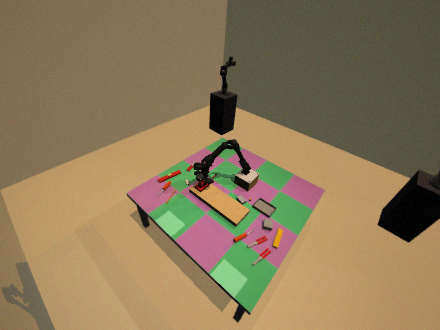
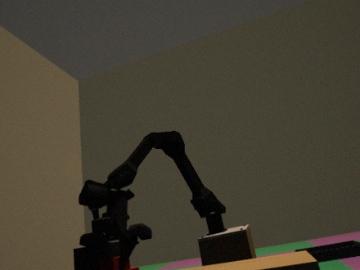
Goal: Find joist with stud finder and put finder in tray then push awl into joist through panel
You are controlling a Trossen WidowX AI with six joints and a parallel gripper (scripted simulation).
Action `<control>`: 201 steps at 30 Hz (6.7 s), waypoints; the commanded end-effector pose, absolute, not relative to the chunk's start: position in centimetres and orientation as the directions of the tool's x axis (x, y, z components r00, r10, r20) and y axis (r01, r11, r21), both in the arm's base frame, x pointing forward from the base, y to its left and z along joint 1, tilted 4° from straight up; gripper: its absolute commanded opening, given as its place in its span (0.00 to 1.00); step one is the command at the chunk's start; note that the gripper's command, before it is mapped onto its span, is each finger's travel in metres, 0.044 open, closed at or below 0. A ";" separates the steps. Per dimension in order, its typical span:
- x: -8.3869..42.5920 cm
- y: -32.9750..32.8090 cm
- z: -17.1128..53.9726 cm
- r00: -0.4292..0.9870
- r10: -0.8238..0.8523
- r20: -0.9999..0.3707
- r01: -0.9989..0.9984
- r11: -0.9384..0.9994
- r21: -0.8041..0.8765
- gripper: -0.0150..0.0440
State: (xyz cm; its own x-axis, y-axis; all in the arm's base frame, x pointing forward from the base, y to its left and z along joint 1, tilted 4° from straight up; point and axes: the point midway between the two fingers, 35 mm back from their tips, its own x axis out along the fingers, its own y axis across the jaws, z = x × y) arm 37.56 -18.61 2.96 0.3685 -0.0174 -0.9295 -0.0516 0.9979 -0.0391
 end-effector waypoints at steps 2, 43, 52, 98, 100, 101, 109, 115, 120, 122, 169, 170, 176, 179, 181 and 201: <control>37.6 -18.6 3.7 0.368 -0.017 -0.930 -0.052 0.998 -0.039 0.25; 39.6 -3.5 11.4 0.333 0.097 -0.938 -0.404 0.913 -0.049 0.25; 39.2 2.6 10.8 0.310 0.136 -0.941 -0.532 0.845 -0.053 0.25; 24.3 27.6 7.6 0.143 0.262 -0.954 -0.963 0.259 -0.074 0.25; 23.2 28.4 7.5 0.135 0.265 -0.955 -0.971 0.227 -0.075 0.25; 22.7 28.7 7.4 0.131 0.266 -0.955 -0.974 0.212 -0.075 0.25; 18.3 31.1 6.9 0.100 0.273 -0.957 -0.993 0.083 -0.079 0.25; 14.9 32.5 6.5 0.076 0.275 -0.958 -0.996 -0.014 -0.083 0.25; 13.5 32.9 6.3 0.066 0.276 -0.959 -0.995 -0.054 -0.084 0.25; 13.5 32.9 6.2 0.066 0.276 -0.959 -0.995 -0.054 -0.084 0.25; 14.3 32.9 -3.1 0.066 0.275 -0.959 -0.995 -0.054 -0.084 0.25; 14.3 32.9 -3.3 0.066 0.275 -0.959 -0.995 -0.054 -0.084 0.25; 14.3 32.9 -3.7 0.066 0.275 -0.959 -0.995 -0.054 -0.084 0.25; 14.3 32.9 -3.5 0.067 0.271 -0.960 -0.995 -0.049 -0.083 0.39; 14.3 32.9 -3.5 0.067 0.271 -0.960 -0.995 -0.049 -0.083 0.48; 14.1 33.2 4.8 0.070 0.285 -0.956 -0.996 -0.036 -0.084 1.00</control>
State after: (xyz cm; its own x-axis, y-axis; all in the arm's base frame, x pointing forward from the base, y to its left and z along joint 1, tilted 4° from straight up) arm 13.90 33.49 5.29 0.0729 0.2966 -0.9522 -0.9944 -0.0512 -0.0921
